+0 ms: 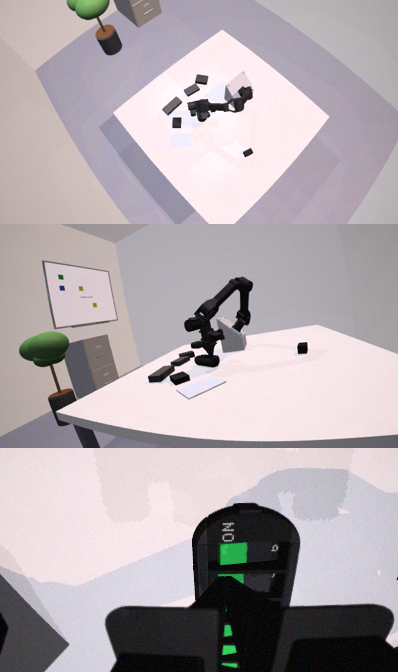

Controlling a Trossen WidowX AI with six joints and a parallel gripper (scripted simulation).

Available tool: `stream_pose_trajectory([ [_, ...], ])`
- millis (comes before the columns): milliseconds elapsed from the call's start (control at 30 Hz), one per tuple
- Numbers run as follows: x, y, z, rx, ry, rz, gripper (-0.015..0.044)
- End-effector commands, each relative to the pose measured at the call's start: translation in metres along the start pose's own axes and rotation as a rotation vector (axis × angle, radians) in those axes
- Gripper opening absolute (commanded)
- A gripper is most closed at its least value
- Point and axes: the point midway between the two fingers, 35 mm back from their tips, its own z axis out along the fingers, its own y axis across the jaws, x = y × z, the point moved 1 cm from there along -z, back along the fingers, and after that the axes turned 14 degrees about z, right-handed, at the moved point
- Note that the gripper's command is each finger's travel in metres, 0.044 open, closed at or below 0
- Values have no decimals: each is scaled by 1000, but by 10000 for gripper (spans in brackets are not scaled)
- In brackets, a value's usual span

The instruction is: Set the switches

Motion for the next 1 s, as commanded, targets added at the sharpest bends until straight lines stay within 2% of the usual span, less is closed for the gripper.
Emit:
stream_pose_trajectory([
  [0, 0, -3, -32, 13, -1, -5, 0],
  [233, 2, -3, -42, 13, -1, -3, 0],
  [400, 28, -18, -45, 13, -1, -4, 0],
  [967, 27, -19, -46, 14, 0, -4, 0],
])
